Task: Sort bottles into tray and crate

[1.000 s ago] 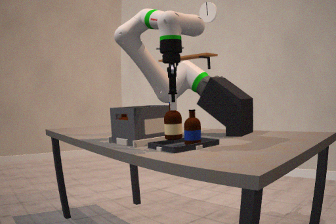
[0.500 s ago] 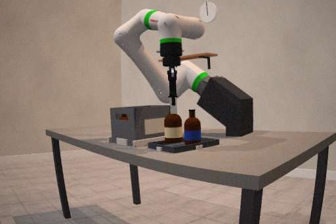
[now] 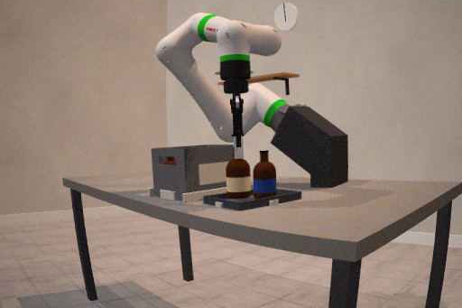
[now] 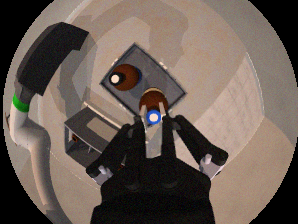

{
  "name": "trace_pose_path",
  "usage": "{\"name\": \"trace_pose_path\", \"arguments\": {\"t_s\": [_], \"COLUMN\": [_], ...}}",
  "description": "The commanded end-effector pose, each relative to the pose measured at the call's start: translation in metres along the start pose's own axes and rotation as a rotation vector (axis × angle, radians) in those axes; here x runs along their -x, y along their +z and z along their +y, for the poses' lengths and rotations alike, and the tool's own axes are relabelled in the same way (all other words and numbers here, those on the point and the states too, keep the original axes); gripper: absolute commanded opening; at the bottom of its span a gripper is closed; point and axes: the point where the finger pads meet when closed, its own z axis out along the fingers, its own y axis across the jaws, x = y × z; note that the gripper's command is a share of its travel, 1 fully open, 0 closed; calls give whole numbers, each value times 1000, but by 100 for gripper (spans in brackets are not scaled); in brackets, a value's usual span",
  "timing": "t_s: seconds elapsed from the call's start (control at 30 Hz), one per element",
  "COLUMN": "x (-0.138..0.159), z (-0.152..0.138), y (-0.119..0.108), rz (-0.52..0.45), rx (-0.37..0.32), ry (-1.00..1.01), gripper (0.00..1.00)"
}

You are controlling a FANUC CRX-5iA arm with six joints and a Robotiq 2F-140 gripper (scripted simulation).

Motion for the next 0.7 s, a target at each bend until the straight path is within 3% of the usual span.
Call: {"name": "trace_pose_path", "arguments": {"t_s": [0.0,0.67], "x": [0,0], "z": [0,0], "y": [1,8], "rz": [0,0], "rx": [0,0], "ry": [0,0], "gripper": [0,0]}}
